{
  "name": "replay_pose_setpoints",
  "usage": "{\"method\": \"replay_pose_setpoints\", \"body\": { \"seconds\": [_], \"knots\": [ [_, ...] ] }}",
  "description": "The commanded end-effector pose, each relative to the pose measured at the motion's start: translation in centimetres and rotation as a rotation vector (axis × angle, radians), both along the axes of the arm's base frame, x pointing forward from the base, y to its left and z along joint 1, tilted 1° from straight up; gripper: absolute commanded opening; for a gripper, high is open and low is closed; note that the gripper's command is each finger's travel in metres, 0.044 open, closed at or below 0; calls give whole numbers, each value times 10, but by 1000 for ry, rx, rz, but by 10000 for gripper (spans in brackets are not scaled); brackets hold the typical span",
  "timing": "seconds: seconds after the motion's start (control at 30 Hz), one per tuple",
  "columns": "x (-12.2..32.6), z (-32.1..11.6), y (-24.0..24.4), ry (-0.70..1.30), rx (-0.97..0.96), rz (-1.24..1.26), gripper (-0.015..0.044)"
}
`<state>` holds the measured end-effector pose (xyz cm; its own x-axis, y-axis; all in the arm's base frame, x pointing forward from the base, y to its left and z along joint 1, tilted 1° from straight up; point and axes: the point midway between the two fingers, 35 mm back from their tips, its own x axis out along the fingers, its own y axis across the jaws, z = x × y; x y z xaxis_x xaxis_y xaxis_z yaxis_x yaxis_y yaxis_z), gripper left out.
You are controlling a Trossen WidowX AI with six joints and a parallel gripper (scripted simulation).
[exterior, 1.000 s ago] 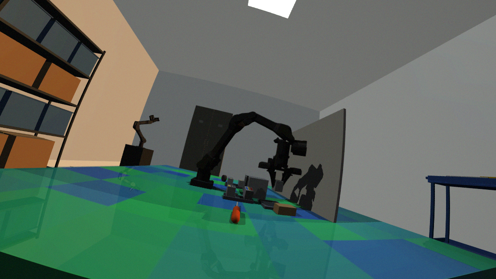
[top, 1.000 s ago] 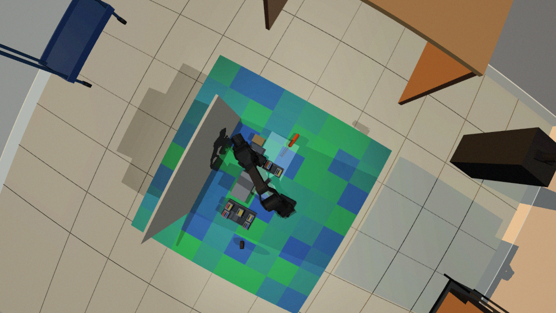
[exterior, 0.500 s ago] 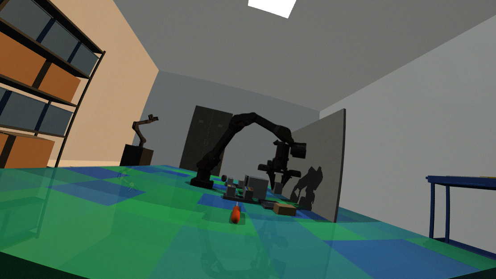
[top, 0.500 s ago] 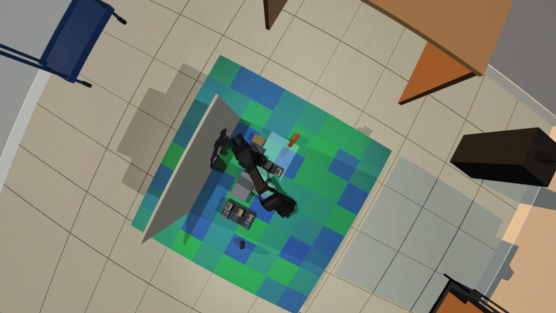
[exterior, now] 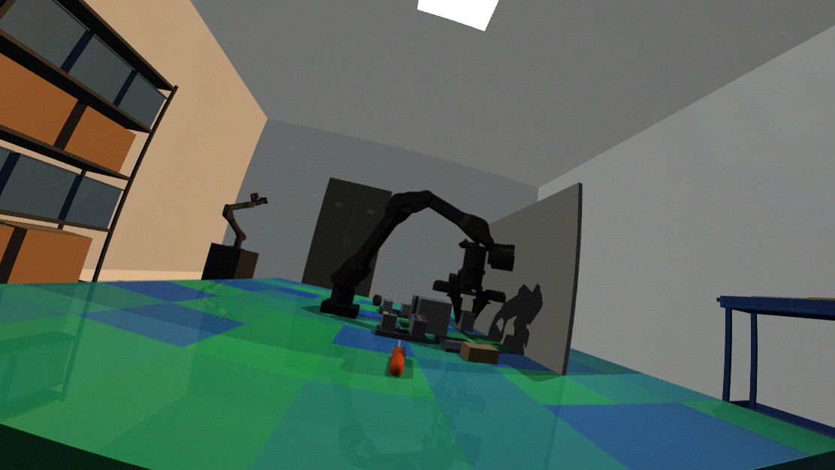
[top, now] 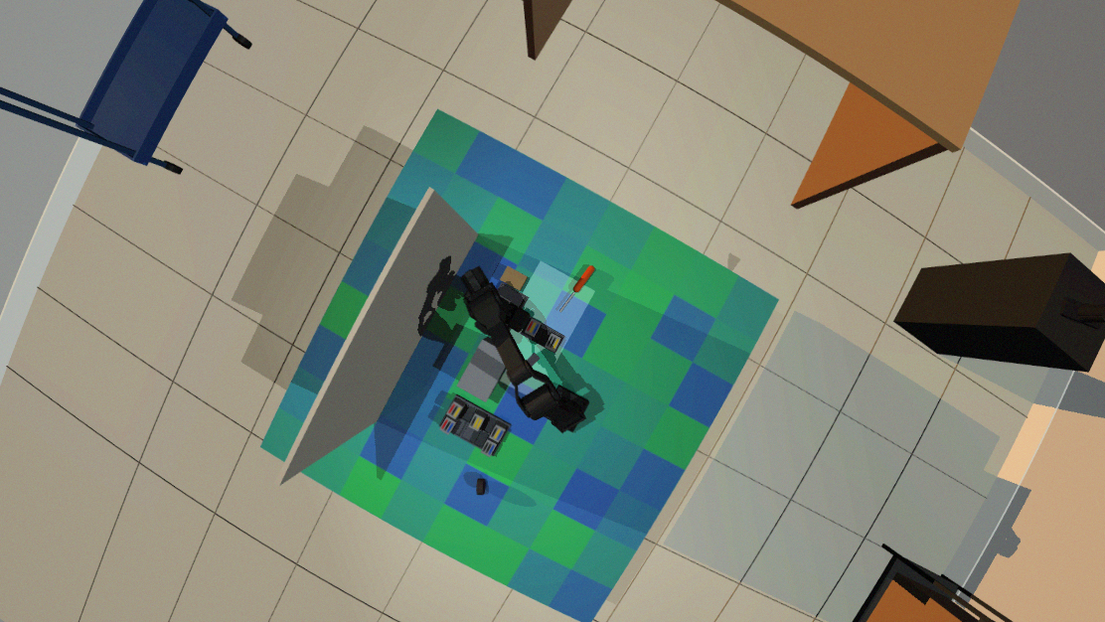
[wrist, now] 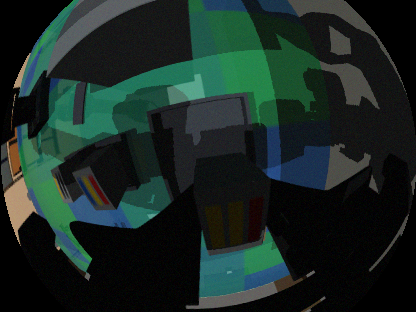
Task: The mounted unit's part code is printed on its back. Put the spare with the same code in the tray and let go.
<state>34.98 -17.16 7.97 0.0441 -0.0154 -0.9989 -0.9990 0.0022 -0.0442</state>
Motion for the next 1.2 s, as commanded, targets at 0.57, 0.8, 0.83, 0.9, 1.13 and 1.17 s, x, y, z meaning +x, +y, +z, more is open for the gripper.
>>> {"method": "replay_pose_setpoints", "body": {
  "seconds": [0.57, 0.8, 0.83, 0.9, 1.13, 1.17],
  "knots": [
    [-2, -15, 2, 0, 3, -5, 0],
    [-2, -20, 3, 0, 3, -5, 0],
    [-2, -20, 3, 0, 3, -5, 0],
    [-3, -22, 3, 0, 3, -5, 0],
    [-3, -27, 3, 0, 3, -5, 0],
    [-3, -27, 4, 0, 3, -5, 0]
  ]
}}
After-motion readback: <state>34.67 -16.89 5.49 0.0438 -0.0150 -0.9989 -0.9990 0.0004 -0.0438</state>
